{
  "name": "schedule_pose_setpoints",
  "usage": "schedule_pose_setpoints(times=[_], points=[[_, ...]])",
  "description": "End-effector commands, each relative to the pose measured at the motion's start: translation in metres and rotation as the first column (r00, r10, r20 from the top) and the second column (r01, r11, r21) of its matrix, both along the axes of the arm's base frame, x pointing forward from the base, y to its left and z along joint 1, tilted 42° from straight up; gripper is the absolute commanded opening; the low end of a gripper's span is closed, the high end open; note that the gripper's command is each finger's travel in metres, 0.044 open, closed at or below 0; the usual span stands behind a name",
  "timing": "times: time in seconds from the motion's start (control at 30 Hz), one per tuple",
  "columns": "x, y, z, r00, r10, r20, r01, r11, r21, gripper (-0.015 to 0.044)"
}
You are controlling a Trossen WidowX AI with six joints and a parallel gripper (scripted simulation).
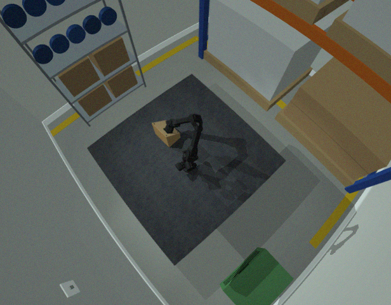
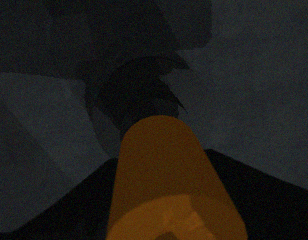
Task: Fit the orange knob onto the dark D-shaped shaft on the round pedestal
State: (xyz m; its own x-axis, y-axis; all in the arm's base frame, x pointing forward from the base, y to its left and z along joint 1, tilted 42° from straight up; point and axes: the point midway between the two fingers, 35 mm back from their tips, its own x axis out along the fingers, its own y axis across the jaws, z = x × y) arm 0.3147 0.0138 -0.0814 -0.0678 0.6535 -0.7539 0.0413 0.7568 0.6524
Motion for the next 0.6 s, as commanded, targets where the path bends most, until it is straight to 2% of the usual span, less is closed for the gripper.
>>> schedule_pose_setpoints(times=[0.0,0.17,0.57], points=[[0.0020,-0.0015,0.0028,1.000,0.019,0.022,-0.019,1.000,0.003,0.0000],[0.0032,-0.0013,0.0018,0.980,0.147,0.136,-0.149,0.989,0.004,0.0000],[0.0008,0.0010,-0.0012,0.978,0.155,0.142,-0.157,0.988,0.004,0.0000]])
